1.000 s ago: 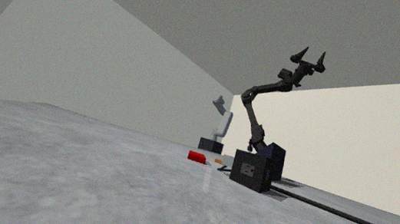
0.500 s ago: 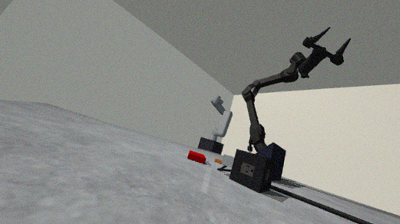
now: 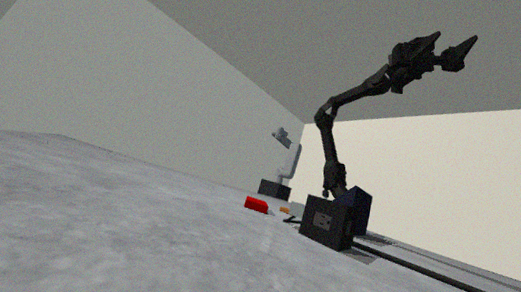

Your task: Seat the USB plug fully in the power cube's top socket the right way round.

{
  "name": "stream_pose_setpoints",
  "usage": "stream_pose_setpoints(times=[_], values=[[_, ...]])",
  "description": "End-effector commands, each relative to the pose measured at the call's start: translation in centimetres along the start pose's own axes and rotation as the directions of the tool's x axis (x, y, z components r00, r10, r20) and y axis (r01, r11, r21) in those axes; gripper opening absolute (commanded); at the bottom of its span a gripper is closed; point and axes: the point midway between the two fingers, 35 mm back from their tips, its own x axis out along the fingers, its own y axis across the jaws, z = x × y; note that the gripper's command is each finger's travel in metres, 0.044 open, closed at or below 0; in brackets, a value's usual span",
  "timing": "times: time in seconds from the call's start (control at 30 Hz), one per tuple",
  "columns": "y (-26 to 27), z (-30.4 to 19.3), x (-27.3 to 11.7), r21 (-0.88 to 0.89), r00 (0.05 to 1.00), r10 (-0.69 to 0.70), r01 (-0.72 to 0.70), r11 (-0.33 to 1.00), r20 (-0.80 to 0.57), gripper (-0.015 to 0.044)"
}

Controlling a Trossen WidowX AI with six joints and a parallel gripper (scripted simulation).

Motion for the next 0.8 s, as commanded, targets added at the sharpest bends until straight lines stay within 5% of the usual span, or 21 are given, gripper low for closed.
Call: stream_pose_setpoints(times=[0.0, 0.4, 0.77], values=[[-5.1, -4.6, 3.2, 0.270, 0.974, -0.098, 0.152, 0.951, -0.204, 0.0440], [-15.4, -14.3, 5.2, 0.578, 0.773, -0.254, 0.612, 0.540, -0.581, 0.0440], [-23.6, -22.9, 2.4, 0.486, 0.439, -0.297, 0.868, -0.105, -0.848, 0.0440]])
